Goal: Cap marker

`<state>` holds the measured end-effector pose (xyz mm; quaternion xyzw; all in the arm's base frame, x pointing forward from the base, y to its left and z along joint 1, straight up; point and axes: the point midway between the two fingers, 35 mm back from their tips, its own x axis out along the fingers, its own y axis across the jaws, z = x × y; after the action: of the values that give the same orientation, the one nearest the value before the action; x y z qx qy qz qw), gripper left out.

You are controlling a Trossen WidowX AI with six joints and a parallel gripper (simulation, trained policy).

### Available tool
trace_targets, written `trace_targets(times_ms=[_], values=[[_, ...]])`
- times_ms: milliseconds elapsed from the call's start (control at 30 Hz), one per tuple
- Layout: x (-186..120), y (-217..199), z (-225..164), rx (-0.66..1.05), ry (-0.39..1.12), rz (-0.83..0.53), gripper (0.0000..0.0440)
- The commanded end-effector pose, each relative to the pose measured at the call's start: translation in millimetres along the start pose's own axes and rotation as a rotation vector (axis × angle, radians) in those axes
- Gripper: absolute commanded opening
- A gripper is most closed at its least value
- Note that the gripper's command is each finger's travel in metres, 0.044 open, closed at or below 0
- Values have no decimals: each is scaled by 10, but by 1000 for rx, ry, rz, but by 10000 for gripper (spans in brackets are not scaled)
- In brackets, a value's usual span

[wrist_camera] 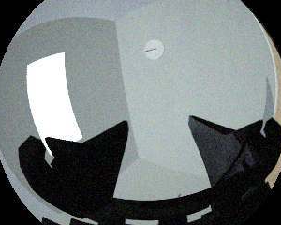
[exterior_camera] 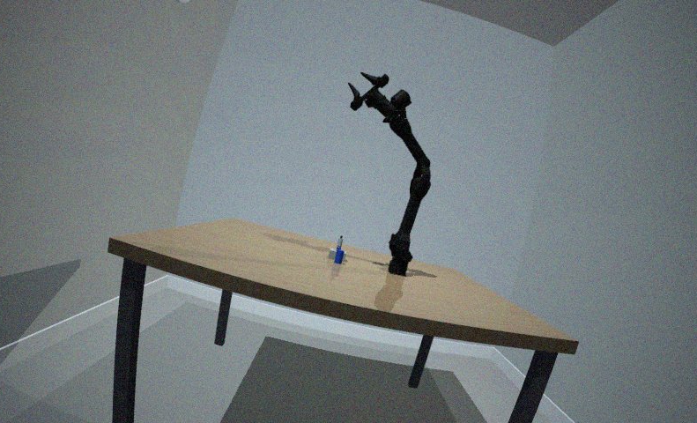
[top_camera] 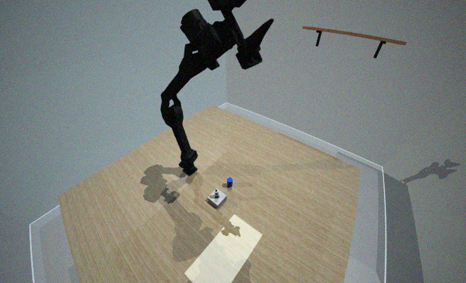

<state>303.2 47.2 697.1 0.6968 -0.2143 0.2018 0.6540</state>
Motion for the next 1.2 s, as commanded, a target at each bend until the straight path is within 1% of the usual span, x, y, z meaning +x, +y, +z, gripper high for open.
trace_targets(times_ms=[0,1167], values=[[-53,-11,-11,18,3,-25,320],[-427,-724,-291,124,72,-396,323]])
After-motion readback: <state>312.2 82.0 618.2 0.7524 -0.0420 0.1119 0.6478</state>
